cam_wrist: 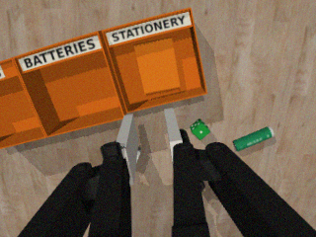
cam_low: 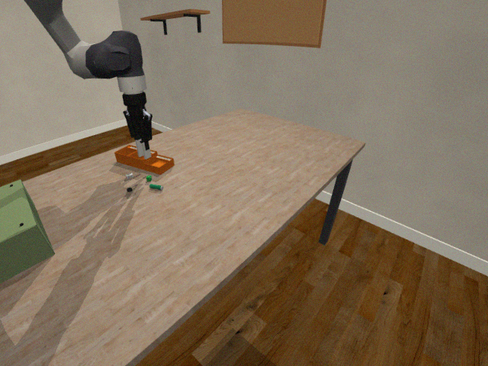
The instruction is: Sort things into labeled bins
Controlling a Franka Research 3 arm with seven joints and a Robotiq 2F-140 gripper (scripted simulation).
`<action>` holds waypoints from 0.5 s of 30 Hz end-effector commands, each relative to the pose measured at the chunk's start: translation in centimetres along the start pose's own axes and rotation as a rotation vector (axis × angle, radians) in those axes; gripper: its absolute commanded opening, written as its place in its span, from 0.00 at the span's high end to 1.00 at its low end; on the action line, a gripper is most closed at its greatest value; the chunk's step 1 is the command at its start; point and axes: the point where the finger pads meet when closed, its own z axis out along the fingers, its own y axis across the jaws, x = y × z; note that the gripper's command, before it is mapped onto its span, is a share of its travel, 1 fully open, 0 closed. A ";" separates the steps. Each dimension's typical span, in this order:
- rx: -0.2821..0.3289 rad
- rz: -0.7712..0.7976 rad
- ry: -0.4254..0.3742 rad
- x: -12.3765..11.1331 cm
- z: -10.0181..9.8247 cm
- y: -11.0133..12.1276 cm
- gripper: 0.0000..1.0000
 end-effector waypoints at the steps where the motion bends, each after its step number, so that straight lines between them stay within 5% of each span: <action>1: -0.001 0.156 0.015 -2.0 -0.3 -1.4 0.82; 9: 0.005 0.273 0.000 -6.6 -0.4 -3.5 0.82; 15: 0.006 0.361 0.008 -6.6 -0.4 -3.7 0.82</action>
